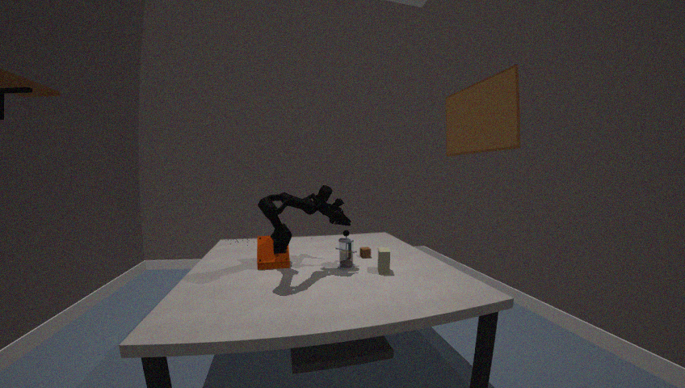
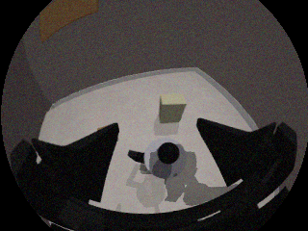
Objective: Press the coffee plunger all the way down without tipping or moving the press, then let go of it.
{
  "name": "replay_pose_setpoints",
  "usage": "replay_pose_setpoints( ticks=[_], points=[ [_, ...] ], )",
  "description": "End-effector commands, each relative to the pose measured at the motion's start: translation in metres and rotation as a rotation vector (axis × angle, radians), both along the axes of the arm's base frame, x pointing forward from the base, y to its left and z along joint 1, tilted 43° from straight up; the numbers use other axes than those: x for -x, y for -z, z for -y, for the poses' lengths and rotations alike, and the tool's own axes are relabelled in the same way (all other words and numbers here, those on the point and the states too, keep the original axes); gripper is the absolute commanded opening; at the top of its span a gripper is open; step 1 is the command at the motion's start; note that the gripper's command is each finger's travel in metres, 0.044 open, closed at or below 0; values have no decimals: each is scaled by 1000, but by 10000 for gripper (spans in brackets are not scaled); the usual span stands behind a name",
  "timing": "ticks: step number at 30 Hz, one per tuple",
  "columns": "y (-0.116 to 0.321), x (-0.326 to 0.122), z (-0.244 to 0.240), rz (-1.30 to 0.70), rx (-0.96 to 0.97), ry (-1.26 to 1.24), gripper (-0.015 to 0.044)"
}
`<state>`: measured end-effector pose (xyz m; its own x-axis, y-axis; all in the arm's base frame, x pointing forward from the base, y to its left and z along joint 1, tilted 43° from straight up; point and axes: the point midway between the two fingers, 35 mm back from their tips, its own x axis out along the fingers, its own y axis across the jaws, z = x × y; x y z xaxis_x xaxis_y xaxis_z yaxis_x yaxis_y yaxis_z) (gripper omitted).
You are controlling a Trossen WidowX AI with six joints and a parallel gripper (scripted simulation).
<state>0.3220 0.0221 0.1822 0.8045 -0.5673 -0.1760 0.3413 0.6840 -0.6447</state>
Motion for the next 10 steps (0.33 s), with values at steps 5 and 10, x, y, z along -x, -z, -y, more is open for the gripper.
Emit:
replay_pose_setpoints(
  ticks=[5,10],
  points=[
    [-29,18,-18,20,2,10,440],
    [-29,18,-18,20,2,10,440]
  ],
)
